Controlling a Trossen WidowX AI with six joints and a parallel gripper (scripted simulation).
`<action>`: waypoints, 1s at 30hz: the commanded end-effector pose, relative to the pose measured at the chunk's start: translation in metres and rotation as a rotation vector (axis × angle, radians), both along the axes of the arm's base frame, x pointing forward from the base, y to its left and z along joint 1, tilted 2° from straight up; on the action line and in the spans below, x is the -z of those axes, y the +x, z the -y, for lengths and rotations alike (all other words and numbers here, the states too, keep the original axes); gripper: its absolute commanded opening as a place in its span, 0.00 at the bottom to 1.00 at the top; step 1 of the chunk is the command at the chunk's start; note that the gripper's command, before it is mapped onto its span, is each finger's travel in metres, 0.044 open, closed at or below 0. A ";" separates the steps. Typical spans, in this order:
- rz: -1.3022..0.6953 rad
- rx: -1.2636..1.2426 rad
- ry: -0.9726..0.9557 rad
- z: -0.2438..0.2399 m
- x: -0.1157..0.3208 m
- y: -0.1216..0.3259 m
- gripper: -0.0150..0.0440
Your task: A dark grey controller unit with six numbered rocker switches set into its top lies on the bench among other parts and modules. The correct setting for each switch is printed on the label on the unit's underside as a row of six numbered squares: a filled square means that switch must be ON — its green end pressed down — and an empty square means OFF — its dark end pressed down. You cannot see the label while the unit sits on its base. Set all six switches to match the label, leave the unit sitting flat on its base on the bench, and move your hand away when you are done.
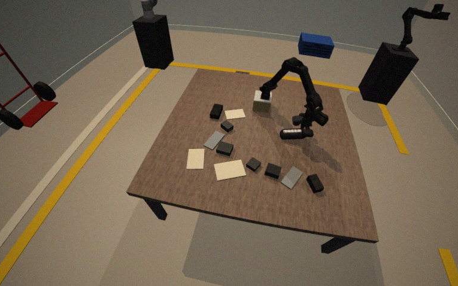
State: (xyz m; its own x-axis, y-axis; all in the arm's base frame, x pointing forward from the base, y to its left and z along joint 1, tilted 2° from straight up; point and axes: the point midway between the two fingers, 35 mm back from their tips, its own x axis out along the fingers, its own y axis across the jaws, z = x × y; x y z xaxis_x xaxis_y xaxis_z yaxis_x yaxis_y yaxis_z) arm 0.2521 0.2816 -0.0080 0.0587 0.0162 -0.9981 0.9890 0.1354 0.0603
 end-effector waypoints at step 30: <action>-0.006 0.008 -0.015 0.004 0.029 0.000 0.83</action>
State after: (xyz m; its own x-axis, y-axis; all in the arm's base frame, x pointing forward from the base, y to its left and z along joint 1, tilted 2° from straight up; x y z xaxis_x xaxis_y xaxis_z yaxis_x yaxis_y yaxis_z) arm 0.2535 0.2825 -0.0314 0.0594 0.0169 -0.9981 0.9891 0.1338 0.0612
